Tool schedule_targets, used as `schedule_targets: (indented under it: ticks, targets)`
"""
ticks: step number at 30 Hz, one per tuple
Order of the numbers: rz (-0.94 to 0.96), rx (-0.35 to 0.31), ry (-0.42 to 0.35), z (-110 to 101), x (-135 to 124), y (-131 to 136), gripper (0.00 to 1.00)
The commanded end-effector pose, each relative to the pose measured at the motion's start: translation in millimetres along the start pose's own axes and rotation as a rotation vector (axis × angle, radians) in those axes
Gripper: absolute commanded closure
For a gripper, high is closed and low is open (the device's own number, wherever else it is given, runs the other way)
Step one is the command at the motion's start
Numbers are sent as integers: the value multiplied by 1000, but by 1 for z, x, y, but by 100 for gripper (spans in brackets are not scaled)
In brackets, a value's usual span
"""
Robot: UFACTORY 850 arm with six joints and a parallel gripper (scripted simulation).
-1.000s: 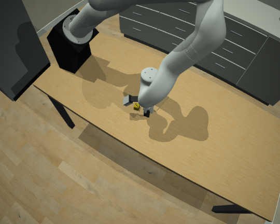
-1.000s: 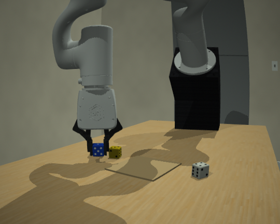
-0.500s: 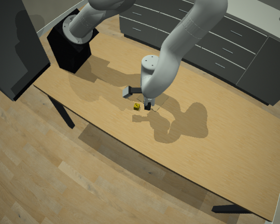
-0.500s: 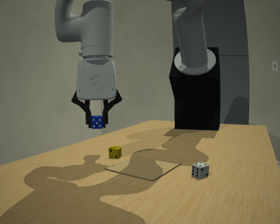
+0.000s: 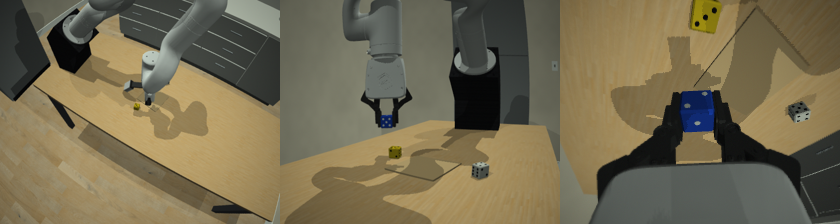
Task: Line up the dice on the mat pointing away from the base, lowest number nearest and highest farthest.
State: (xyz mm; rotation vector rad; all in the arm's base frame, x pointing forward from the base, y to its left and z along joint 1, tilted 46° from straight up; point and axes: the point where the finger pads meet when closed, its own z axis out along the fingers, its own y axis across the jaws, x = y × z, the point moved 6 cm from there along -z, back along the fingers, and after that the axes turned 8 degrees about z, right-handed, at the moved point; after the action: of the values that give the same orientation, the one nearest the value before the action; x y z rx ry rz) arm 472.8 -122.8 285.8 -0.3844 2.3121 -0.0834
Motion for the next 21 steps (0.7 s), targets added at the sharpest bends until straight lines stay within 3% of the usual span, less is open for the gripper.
schedule_targets:
  ticks: [1, 3, 5, 12, 21]
  targets:
    - [173, 3, -9, 1, 0, 42, 73]
    - [173, 3, -9, 1, 0, 42, 73]
    - [282, 4, -8, 0, 4, 66, 73]
    - [487, 14, 2, -5, 18, 110, 73]
    - [500, 15, 3, -6, 19, 112, 73]
